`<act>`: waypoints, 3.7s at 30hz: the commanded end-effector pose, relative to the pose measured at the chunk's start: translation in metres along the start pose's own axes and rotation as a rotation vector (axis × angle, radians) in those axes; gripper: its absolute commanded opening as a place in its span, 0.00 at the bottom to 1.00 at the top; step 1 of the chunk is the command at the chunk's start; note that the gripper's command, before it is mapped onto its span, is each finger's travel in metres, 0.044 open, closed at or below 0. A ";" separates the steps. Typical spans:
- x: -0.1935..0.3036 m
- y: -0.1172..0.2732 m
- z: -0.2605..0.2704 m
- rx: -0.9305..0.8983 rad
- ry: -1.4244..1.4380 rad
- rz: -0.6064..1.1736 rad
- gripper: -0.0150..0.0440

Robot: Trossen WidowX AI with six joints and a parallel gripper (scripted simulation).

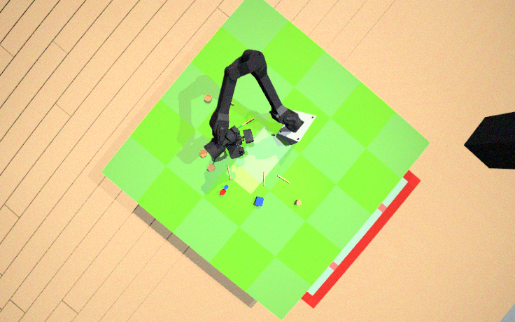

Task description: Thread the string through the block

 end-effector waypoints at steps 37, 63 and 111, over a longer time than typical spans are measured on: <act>0.000 0.000 0.000 0.000 0.000 0.000 0.25; 0.038 0.000 0.025 -0.004 -1.777 0.003 1.00; 0.079 0.001 0.070 0.019 -4.412 -0.020 1.00</act>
Point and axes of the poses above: the point midway between the two fingers, 35 mm back from their tips, its own y axis back along the fingers, its own z axis across the jaws, x = y × z, the point moved 1 cm from there along y, back along the fingers, and after that the axes turned 7 degrees about y, right-handed, at the moved point
